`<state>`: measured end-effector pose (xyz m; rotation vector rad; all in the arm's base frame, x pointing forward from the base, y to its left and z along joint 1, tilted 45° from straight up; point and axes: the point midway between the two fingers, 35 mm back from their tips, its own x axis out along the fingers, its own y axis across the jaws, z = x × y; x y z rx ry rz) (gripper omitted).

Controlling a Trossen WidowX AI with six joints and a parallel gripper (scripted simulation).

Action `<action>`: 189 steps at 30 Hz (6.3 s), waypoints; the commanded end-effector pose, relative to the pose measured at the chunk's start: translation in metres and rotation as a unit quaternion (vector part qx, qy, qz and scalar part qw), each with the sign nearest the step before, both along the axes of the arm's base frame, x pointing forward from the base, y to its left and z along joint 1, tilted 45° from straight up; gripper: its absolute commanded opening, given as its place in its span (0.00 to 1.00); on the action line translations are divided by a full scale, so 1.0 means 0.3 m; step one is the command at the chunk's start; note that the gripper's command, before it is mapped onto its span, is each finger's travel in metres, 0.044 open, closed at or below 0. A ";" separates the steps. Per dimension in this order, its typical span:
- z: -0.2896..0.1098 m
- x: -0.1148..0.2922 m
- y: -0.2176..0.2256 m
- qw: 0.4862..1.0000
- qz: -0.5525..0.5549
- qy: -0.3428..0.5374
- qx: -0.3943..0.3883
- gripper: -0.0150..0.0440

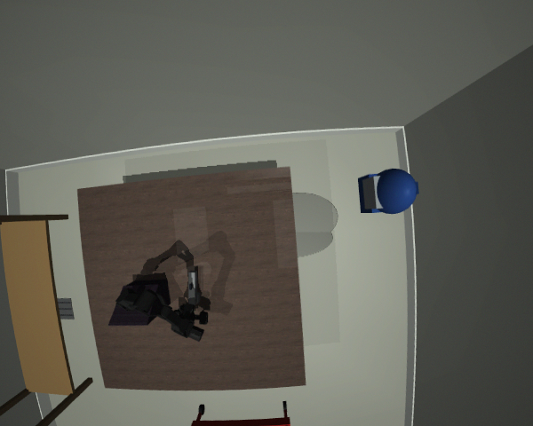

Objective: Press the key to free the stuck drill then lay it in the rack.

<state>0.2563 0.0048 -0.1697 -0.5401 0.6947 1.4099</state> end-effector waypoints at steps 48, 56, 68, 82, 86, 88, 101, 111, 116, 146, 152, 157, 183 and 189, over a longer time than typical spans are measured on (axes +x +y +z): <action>0.012 -0.004 -0.005 1.000 0.000 0.002 0.002 0.25; 0.013 -0.004 -0.006 1.000 0.000 0.002 0.002 0.25; 0.015 -0.003 -0.008 1.000 0.000 0.002 0.002 0.25; -0.020 -0.011 -0.038 1.000 0.000 0.001 0.001 0.25; -0.032 -0.013 -0.053 1.000 0.000 0.001 0.001 0.25; -0.039 -0.014 -0.061 1.000 0.000 0.001 0.001 0.25; -0.079 -0.019 -0.106 1.000 0.000 0.001 0.000 0.25; -0.109 -0.024 -0.140 1.000 0.000 0.001 0.000 0.25; -0.127 -0.027 -0.160 1.000 0.000 0.001 0.000 0.25; -0.118 -0.040 -0.182 1.000 0.000 0.001 -0.001 0.25; -0.114 -0.043 -0.183 1.000 0.000 0.001 -0.001 0.25; -0.110 -0.045 -0.184 1.000 0.000 0.001 -0.001 0.25; -0.093 -0.050 -0.193 1.000 0.000 0.001 -0.001 0.25; -0.089 -0.050 -0.196 1.000 0.000 0.001 -0.001 0.25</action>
